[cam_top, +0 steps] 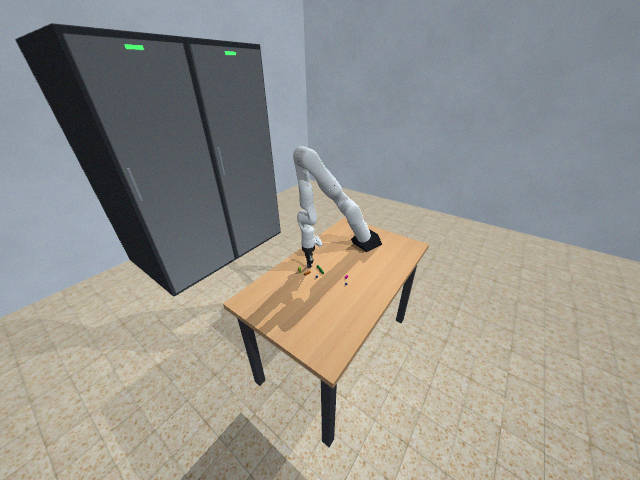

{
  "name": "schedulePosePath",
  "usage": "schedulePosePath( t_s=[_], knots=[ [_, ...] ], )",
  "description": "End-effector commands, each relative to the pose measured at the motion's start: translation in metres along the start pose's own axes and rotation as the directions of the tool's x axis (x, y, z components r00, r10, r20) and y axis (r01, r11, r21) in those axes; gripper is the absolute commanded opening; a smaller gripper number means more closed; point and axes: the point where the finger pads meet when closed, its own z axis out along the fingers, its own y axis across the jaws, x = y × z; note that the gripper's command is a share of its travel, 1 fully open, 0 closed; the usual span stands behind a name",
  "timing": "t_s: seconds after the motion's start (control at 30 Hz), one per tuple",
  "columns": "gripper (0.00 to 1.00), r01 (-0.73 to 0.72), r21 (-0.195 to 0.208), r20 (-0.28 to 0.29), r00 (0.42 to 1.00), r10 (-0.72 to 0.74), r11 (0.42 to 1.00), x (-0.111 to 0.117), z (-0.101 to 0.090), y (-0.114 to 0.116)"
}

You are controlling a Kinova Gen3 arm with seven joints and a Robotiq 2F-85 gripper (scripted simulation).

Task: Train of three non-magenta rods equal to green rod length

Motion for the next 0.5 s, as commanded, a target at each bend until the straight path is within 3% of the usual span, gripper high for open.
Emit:
schedulePosePath(
  t_s=[0.0,0.47],
  knots=[
    [0.05,-0.011,0.000,0.000,1.000,0.011,1.000,0.0013,-0.0007,-0.0002],
    [0.05,-0.011,0.005,-0.001,1.000,0.011,1.000,0.0014,-0.0020,-0.0018]
  ],
)
